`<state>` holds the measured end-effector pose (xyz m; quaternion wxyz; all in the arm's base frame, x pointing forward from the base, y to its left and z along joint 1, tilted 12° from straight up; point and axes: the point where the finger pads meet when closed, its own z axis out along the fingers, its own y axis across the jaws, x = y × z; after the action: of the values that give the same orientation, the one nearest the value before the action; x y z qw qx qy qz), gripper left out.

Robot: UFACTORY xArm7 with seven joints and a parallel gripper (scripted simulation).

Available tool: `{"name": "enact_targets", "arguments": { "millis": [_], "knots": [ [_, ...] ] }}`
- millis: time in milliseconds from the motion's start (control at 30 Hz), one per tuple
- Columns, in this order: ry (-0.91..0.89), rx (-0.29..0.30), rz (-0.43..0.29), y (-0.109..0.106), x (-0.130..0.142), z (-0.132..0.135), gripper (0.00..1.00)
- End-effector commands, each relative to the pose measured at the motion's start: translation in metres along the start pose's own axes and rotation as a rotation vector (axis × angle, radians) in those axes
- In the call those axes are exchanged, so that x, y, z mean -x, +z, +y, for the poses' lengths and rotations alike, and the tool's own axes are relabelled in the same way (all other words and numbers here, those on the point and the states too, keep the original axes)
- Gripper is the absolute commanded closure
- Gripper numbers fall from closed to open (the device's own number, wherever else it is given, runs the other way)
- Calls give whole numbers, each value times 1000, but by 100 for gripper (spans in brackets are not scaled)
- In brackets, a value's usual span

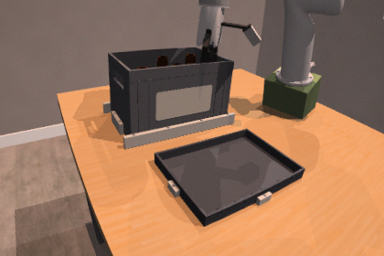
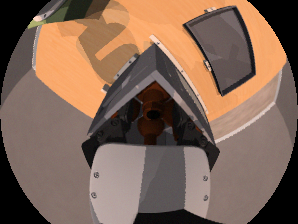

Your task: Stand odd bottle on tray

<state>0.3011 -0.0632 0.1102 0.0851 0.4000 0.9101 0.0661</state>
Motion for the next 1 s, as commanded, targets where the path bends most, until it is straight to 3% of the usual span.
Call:
{"name": "enact_targets", "arguments": {
  "millis": [0, 400, 967],
  "knots": [
    [0, 1, -1, -1, 1, 0, 35],
    [0, 1, -1, -9, 1, 0, 35],
    [0, 1, -1, -57, 1, 0, 35]
  ]
}}
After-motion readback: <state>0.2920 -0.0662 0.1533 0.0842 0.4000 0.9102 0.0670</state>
